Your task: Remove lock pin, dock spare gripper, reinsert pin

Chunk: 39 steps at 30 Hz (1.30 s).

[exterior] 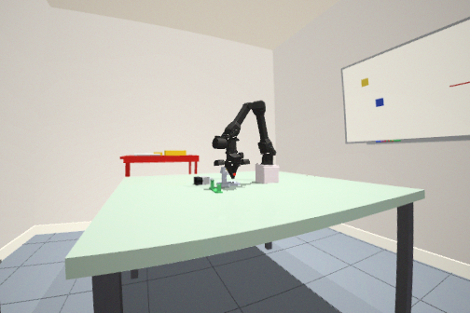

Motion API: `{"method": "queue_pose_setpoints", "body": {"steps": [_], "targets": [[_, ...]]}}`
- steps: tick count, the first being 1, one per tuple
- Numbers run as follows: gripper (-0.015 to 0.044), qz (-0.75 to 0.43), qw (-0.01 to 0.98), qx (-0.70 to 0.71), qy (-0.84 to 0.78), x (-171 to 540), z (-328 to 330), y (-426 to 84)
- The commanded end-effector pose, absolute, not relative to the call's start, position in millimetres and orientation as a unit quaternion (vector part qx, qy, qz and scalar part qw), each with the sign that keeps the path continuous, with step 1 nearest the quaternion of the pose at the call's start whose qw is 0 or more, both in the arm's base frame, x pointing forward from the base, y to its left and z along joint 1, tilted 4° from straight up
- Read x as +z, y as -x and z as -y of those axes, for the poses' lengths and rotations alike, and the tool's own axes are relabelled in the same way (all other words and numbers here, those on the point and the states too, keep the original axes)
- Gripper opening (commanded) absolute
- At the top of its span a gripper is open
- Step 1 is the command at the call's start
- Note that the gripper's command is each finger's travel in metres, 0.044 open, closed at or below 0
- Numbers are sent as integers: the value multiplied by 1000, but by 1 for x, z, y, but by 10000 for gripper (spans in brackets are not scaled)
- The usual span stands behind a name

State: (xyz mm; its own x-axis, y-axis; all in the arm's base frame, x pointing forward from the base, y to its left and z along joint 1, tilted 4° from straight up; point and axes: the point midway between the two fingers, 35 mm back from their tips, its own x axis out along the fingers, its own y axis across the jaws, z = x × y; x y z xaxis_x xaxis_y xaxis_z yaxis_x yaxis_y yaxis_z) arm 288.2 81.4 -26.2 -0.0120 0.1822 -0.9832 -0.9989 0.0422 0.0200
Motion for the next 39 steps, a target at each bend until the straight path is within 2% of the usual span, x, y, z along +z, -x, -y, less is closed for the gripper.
{"method": "queue_pose_setpoints", "body": {"steps": [1,39], "targets": [[0,-458,555,544,431,-25,-85,-288],[0,-461,552,555,418,-17,-109,-293]]}}
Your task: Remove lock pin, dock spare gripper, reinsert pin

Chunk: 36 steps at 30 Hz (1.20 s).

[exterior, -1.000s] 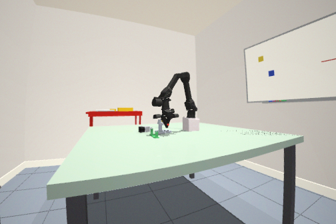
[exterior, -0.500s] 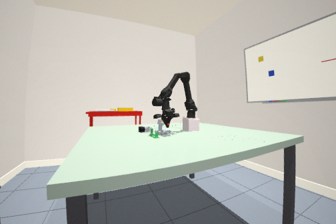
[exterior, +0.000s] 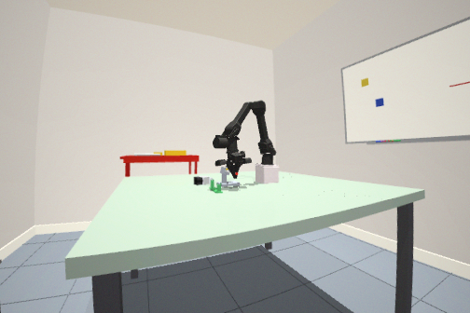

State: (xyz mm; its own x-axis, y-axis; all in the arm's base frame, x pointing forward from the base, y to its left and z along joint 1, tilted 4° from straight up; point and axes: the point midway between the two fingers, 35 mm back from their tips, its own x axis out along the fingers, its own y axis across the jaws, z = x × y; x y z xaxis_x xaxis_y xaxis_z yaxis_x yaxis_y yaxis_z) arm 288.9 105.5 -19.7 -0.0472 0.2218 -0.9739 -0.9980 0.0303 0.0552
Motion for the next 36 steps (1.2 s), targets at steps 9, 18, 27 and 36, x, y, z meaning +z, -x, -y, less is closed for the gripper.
{"method": "queue_pose_setpoints", "body": {"steps": [9,18,27,36], "targets": [[0,-464,549,558,415,-16,-115,-293],[0,-468,545,561,412,-16,-121,-294],[0,-471,542,563,409,-16,-127,-294],[0,-474,538,566,406,-14,-132,-294]]}}
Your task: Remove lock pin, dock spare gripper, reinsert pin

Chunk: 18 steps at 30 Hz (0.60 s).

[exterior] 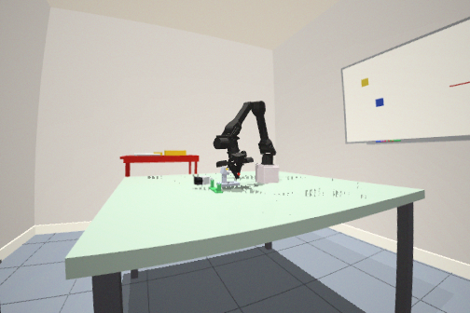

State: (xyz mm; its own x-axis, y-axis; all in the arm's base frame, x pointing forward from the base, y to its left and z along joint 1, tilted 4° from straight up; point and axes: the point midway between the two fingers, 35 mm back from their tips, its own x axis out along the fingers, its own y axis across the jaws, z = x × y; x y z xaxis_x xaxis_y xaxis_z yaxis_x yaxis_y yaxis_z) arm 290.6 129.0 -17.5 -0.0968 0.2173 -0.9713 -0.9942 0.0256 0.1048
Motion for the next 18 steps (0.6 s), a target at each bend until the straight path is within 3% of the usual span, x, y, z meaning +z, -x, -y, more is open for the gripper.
{"method": "queue_pose_setpoints", "body": {"steps": [1,18], "targets": [[0,-475,538,566,406,-14,-132,-294],[0,-481,532,570,401,-11,-143,-295]]}}
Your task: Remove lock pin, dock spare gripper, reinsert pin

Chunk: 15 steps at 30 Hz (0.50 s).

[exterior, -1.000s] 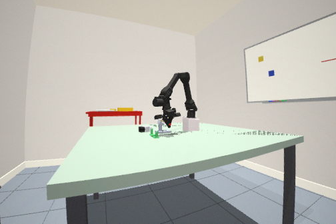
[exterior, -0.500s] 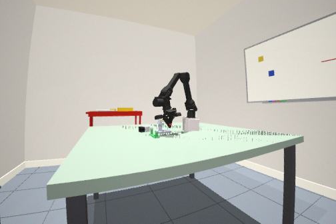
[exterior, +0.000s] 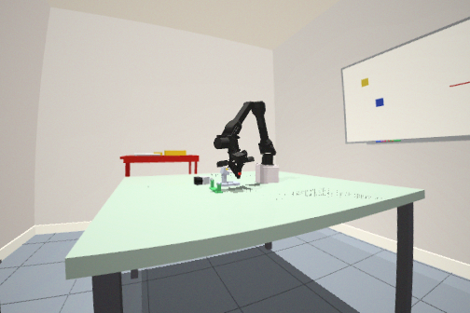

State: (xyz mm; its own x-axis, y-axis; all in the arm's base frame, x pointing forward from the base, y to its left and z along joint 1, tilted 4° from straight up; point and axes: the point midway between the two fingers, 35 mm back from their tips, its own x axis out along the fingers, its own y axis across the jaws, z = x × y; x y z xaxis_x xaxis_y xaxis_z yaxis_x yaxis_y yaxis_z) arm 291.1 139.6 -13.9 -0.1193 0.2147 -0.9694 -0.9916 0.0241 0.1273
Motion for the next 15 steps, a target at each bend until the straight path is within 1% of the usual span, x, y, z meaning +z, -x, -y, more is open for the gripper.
{"method": "queue_pose_setpoints", "body": {"steps": [1,15], "targets": [[0,-481,531,571,400,-10,-144,-295],[0,-486,527,574,397,-8,-151,-295]]}}
